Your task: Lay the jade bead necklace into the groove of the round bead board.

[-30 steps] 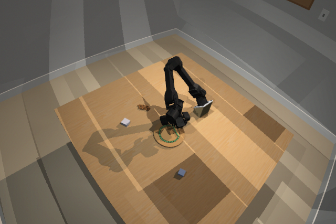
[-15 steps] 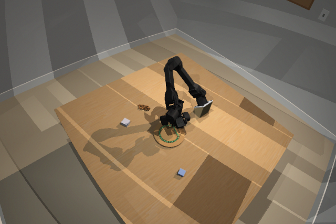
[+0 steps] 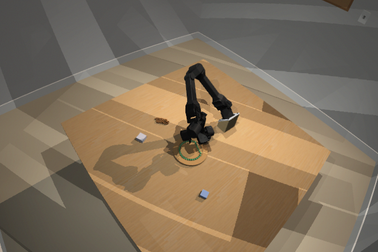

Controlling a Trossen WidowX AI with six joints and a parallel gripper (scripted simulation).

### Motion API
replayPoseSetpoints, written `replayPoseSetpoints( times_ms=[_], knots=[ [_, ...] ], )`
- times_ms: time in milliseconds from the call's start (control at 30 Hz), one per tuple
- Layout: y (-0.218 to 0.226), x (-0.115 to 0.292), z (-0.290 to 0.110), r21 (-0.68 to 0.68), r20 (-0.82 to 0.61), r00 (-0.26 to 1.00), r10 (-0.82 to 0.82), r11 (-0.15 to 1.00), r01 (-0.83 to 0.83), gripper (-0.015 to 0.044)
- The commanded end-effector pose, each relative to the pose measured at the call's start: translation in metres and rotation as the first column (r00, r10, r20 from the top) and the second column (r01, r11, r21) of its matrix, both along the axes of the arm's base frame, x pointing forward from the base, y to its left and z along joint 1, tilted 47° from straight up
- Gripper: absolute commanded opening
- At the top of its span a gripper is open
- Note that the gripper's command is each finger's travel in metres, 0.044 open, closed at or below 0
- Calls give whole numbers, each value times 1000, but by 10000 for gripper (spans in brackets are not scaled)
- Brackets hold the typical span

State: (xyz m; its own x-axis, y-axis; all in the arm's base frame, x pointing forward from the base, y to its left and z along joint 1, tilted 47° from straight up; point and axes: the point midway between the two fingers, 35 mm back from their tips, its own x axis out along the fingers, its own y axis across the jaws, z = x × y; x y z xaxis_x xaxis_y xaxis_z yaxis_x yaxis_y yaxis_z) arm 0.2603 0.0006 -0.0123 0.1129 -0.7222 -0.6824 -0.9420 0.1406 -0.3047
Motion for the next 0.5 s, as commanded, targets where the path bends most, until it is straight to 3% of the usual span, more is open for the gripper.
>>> replayPoseSetpoints(
  times_ms=[0, 467],
  knots=[
    [0, 0, 0, 0, 0, 1000, 0, 1000, 0, 440],
    [3, 0, 3, -1, -2, 1000, 2, 1000, -2, 440]
  ],
)
